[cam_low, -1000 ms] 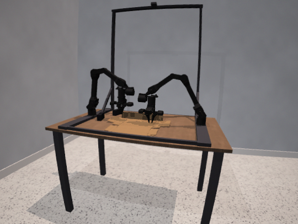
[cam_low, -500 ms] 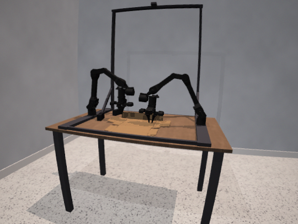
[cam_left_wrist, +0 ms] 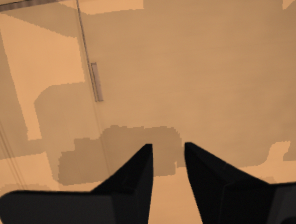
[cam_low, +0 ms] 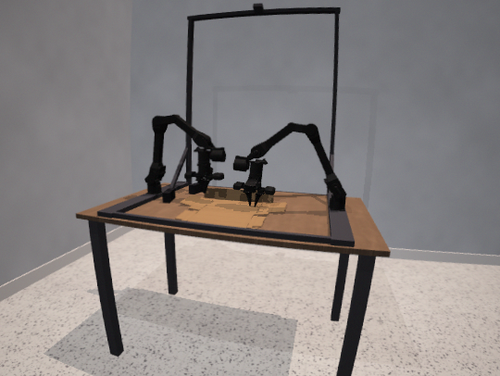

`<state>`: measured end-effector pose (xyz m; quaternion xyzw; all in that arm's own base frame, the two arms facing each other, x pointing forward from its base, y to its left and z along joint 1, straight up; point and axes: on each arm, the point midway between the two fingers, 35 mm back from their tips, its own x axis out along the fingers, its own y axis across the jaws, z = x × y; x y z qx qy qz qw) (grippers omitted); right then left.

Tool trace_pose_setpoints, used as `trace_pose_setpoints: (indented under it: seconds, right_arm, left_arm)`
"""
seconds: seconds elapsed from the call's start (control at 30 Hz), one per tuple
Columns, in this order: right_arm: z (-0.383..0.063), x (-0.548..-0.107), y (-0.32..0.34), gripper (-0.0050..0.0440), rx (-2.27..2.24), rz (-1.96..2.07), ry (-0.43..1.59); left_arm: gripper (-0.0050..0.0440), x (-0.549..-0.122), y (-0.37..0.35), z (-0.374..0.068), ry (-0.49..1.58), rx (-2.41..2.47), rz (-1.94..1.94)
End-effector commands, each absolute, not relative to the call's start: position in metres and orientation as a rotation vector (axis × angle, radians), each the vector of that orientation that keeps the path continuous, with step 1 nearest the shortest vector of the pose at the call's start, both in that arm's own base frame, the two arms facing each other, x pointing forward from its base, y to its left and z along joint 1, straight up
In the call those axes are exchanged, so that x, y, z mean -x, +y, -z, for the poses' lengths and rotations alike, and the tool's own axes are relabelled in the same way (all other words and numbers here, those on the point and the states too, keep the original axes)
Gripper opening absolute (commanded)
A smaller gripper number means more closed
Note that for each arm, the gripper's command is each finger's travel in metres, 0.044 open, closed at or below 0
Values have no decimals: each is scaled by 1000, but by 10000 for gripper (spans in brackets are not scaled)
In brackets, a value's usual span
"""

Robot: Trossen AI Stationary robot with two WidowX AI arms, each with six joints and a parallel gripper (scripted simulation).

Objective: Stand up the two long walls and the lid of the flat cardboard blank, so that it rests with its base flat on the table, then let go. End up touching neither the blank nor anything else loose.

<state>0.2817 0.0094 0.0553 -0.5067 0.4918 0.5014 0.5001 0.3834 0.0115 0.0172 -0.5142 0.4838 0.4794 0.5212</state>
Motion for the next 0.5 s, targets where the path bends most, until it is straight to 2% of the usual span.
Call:
trace_pose_setpoints:
  seconds: [0.0,0.47]
  right_arm:
    - [-50,-281,10,0,1226,-1213,1183]
    - [-30,-277,10,0,1226,-1214,1183]
  left_arm:
    - [96,-373,11,-2,1196,1211,-1184]
    - [96,-374,11,-3,1194,1212,-1182]
